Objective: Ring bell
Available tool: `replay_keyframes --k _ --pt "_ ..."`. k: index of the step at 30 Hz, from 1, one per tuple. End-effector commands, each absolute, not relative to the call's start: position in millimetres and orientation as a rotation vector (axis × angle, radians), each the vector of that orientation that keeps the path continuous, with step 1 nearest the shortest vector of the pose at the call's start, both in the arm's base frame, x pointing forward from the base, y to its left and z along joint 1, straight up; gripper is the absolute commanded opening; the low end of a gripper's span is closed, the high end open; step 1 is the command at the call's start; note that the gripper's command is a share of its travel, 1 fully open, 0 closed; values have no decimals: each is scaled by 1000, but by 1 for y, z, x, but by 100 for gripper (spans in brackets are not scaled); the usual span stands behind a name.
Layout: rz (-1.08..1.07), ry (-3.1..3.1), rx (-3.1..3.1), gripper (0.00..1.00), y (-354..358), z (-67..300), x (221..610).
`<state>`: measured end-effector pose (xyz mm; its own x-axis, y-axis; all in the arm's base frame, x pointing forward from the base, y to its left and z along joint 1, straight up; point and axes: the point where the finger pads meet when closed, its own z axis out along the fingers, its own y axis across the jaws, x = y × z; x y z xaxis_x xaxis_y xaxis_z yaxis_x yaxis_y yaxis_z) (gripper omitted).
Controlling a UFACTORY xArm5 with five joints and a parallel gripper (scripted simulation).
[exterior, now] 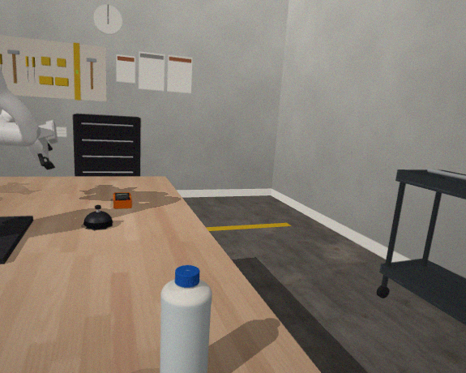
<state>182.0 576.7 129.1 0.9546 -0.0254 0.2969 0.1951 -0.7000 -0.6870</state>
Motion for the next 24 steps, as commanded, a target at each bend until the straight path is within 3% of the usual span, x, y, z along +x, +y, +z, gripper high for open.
replay_keyframes --k 1,19,24 --pt "-367 -119 -2317 100 578 131 182" --pt "-369 -120 -2319 100 577 131 184" --pt "-429 -168 -2395 100 556 128 221"
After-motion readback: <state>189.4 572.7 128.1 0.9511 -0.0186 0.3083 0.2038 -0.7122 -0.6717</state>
